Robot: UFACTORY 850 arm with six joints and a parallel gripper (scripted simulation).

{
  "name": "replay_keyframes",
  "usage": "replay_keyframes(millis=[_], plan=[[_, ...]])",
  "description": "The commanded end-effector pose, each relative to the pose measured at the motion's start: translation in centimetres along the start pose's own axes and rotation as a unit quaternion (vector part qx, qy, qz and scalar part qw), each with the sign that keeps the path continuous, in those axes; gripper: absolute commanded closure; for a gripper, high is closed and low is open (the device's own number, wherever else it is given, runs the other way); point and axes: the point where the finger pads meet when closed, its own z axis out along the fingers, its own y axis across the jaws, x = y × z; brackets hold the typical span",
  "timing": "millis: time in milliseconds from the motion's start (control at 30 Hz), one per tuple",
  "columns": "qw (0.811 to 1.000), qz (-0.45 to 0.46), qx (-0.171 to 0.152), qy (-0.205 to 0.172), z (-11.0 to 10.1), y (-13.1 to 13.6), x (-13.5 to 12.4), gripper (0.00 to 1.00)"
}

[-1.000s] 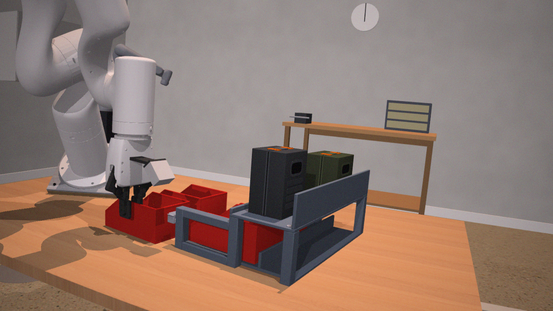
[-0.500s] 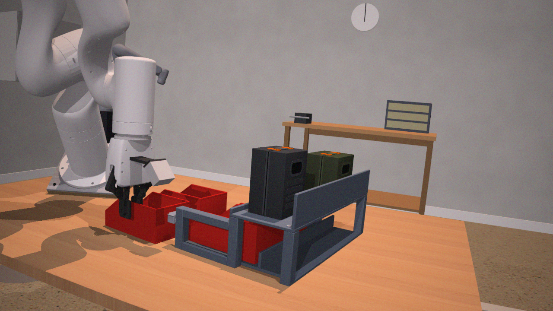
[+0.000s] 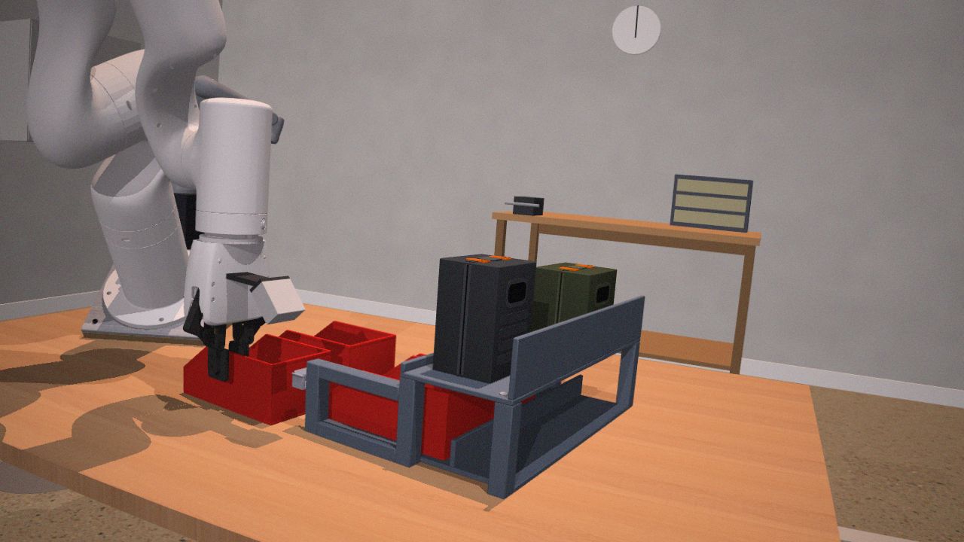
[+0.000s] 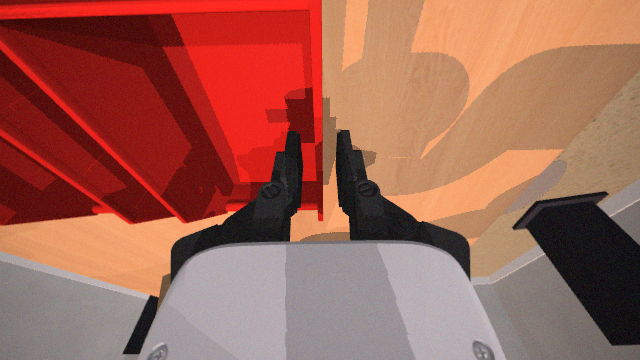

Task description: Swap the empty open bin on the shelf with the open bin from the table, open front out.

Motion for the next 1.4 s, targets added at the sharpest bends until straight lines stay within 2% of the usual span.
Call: replay_keyframes(millis=[0, 633, 1367], plan=[[1.0, 0.0, 0.0, 0.0, -0.1, 0.0, 0.0, 0.74], [1.0, 0.0, 0.0, 0.0, -1.0, 0.0, 0.0, 0.74], [1.0, 0.0, 0.0, 0.0, -3.7, 0.0, 0.0, 0.74]])
